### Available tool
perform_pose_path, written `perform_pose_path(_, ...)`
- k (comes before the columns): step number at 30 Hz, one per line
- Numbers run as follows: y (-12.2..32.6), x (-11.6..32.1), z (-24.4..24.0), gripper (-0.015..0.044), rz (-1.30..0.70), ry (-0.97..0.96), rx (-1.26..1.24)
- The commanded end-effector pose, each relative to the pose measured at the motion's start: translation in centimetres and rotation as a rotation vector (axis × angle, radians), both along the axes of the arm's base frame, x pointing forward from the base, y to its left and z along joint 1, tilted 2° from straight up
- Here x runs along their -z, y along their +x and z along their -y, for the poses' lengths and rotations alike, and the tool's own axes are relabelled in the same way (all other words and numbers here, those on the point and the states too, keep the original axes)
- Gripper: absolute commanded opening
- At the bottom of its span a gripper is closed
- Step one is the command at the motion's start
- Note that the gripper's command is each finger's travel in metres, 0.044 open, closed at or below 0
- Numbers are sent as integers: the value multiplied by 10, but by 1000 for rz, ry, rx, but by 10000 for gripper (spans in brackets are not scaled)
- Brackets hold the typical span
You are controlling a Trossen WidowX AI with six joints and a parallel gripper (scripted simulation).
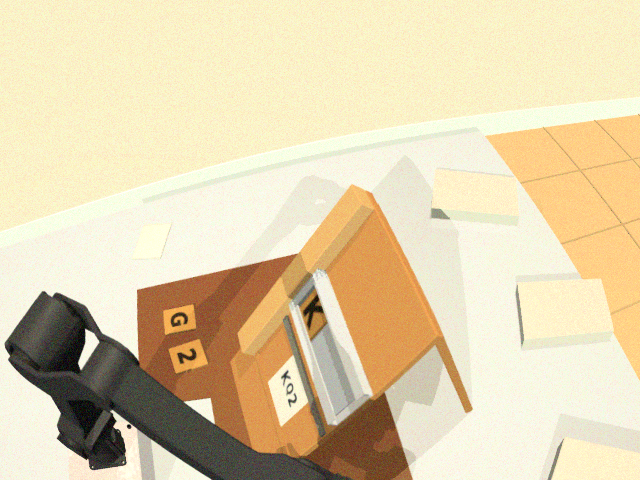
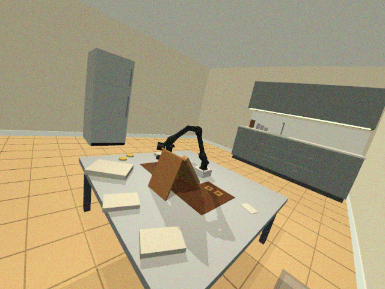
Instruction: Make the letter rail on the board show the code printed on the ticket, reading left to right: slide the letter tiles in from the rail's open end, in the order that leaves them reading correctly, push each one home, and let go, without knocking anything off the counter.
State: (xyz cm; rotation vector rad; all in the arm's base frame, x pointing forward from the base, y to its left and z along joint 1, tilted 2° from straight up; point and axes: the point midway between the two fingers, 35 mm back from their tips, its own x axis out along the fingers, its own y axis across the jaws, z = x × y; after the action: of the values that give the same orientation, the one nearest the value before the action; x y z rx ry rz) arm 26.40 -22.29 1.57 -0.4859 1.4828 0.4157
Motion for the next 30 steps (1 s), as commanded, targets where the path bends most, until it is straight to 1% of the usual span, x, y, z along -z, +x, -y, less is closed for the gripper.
perform_pose_path(1,0,-3,0,0,3,-6,4)
perform_pose_path(30,0,-8,-2,0,15,-1,15)
